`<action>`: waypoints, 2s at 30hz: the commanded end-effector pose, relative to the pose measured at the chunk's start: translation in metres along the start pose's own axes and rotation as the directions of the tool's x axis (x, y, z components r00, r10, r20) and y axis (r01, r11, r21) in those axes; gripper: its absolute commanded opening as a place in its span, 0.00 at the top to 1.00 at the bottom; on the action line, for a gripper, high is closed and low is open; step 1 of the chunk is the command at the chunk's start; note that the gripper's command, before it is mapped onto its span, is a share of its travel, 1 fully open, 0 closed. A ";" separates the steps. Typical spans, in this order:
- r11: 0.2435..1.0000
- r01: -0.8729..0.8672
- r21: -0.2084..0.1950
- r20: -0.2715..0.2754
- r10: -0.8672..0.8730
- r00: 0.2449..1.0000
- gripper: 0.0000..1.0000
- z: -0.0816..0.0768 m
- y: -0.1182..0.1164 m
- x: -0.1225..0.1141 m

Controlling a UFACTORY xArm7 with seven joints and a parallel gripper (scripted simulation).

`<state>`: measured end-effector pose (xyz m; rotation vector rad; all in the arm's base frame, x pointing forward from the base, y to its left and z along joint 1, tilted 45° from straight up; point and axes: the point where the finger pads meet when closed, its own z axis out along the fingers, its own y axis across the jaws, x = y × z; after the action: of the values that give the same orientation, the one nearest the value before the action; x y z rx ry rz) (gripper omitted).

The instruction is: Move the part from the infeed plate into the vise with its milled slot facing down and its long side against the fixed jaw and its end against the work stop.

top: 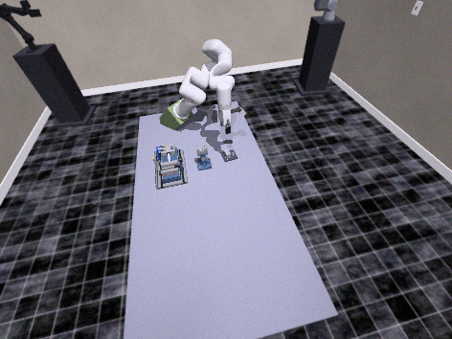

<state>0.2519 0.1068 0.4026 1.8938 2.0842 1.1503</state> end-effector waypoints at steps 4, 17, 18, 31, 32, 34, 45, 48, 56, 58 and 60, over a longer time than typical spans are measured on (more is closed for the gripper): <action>1.000 0.001 -0.003 -0.002 -0.001 1.000 0.11 0.000 0.001 0.000; 1.000 0.001 -0.002 -0.006 -0.001 1.000 0.11 0.006 0.001 0.000; 1.000 0.001 -0.002 -0.006 -0.001 1.000 0.11 0.006 0.001 0.000; 1.000 0.001 -0.002 -0.006 -0.001 1.000 0.11 0.019 0.001 0.000; 1.000 0.001 -0.002 -0.006 -0.001 1.000 0.11 0.021 0.001 0.000; 1.000 0.001 -0.002 -0.006 -0.001 1.000 0.11 0.024 0.001 0.000; 1.000 0.001 -0.002 -0.006 -0.001 1.000 0.11 0.041 0.001 0.001; 1.000 0.001 -0.002 -0.006 -0.001 1.000 0.11 0.047 0.001 0.001; 1.000 0.001 -0.002 -0.006 -0.001 1.000 0.11 0.061 0.002 0.001; 1.000 0.001 -0.002 -0.006 -0.001 1.000 0.11 0.065 0.002 0.001; 1.000 0.001 -0.002 -0.006 -0.001 1.000 0.11 0.070 0.002 0.001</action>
<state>0.2870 0.1363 0.3575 1.8922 2.0877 1.1557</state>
